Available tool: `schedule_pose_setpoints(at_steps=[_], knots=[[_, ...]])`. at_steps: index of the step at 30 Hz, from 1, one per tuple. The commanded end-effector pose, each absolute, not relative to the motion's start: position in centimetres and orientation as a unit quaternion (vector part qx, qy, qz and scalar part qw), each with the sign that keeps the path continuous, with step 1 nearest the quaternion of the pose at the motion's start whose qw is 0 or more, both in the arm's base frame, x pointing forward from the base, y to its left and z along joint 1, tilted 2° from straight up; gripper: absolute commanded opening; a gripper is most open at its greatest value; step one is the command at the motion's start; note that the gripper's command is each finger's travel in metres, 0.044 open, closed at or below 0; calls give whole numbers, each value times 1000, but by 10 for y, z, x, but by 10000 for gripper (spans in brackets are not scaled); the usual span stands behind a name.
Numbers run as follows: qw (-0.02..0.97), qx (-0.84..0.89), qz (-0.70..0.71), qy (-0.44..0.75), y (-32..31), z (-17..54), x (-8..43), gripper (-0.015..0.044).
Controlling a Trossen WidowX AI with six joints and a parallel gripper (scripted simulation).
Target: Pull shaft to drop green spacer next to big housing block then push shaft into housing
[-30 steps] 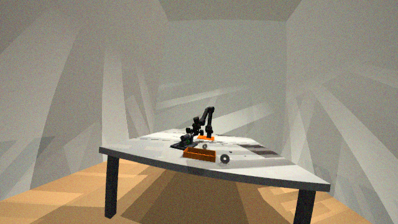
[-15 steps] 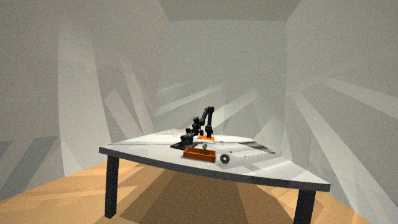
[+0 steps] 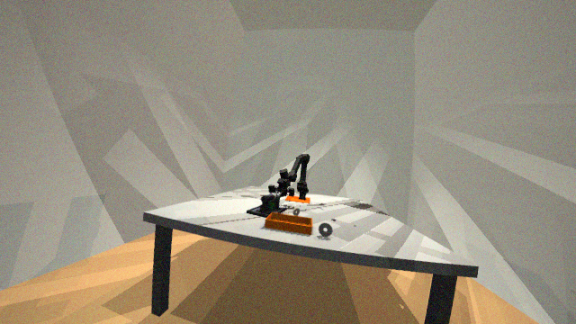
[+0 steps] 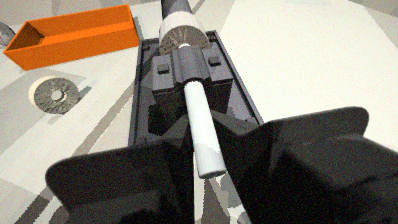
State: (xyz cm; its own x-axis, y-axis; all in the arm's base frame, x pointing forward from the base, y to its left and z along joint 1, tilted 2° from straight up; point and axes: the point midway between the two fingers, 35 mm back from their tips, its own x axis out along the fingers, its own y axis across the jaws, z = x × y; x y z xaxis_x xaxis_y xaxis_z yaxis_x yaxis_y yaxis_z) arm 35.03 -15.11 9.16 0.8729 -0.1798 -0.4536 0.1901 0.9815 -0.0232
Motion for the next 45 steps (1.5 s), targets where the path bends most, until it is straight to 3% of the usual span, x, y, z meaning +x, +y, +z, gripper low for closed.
schedule_pose_setpoints(at_steps=[1, 39, 45], knots=[[968, 12, -95, 233, -152, 92, 354, 0], [968, 12, -95, 233, -154, 93, 364, 0], [967, 12, -96, 234, -153, 92, 360, 157]])
